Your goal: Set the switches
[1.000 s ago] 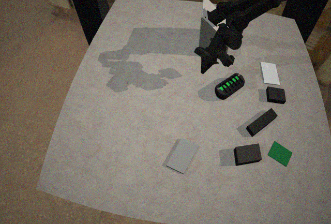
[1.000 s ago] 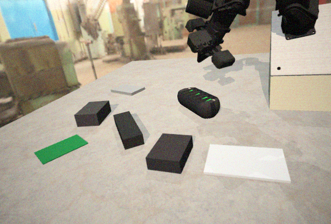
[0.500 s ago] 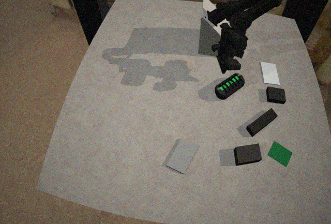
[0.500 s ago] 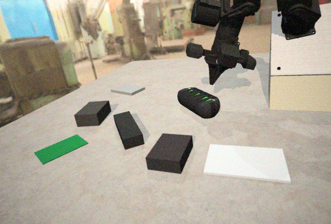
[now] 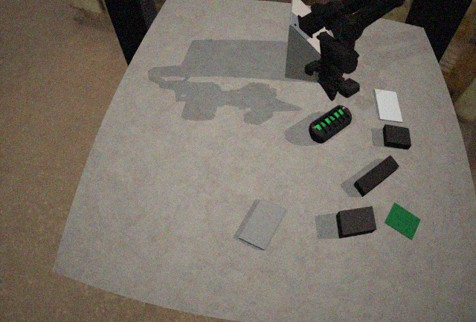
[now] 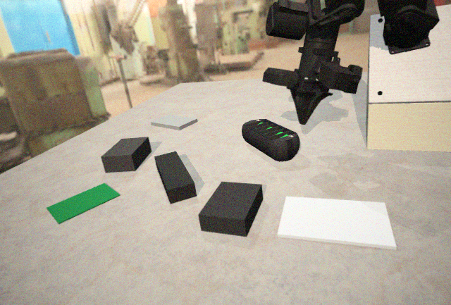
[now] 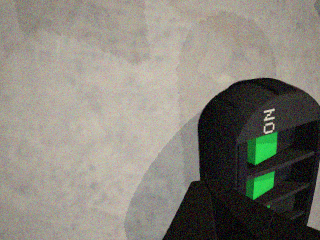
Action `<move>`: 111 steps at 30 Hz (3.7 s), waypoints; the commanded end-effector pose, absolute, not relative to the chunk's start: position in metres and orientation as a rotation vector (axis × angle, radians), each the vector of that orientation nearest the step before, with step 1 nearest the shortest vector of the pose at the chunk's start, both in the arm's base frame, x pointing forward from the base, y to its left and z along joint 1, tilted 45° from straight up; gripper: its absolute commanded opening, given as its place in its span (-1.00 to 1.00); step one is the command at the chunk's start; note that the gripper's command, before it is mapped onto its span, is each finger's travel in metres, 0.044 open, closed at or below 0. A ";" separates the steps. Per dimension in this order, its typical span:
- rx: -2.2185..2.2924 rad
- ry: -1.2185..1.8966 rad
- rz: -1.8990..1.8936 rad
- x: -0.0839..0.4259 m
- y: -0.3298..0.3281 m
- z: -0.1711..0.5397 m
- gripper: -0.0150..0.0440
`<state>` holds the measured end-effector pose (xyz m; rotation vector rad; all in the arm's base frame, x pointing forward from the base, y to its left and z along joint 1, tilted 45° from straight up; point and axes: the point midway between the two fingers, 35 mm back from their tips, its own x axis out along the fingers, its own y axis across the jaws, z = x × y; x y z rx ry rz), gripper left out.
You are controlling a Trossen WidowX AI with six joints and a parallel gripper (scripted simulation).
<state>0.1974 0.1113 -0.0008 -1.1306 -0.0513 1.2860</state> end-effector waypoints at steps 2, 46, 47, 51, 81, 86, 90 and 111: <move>-1.142 -0.068 1.289 0.198 0.114 -0.002 -0.49; -1.138 -0.068 1.289 0.205 0.150 -0.035 -0.49; -1.138 -0.068 1.289 0.205 0.150 -0.035 -0.49; -1.138 -0.068 1.289 0.207 0.151 -0.034 -0.49; -1.138 -0.069 1.289 0.214 0.154 -0.029 -0.49; -1.138 -0.069 1.289 0.217 0.156 -0.027 -0.49; -1.138 -0.070 1.288 0.220 0.158 -0.025 -0.49; -1.138 -0.070 1.288 0.228 0.163 -0.018 -0.49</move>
